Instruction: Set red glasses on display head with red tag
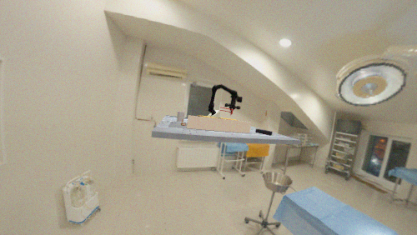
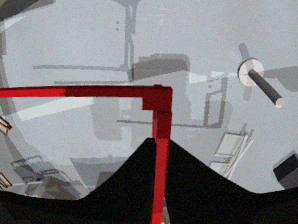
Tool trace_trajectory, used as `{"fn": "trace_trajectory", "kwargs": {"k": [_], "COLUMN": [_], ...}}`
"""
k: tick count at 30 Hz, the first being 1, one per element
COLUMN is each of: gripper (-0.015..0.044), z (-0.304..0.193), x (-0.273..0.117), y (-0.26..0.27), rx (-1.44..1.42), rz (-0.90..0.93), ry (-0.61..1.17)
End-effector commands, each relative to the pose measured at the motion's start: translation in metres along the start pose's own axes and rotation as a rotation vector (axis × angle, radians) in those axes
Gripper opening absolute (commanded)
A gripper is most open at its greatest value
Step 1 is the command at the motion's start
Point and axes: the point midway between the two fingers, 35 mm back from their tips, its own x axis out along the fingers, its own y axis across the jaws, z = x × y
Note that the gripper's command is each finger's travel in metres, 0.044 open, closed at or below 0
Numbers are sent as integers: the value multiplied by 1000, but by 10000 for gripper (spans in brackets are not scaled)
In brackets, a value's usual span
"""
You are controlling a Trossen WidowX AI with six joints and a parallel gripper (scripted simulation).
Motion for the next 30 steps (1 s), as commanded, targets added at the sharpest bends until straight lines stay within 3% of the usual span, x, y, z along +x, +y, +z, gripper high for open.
{"fn": "trace_trajectory", "kwargs": {"k": [1,25,30], "gripper": [0,0,0], "z": [8,90,96], "x": [-12,-66,-69], "y": [-10,-51,-53], "rx": [-190,-1363,-1432], "rz": [7,237,262], "ry": [52,318,332]}}
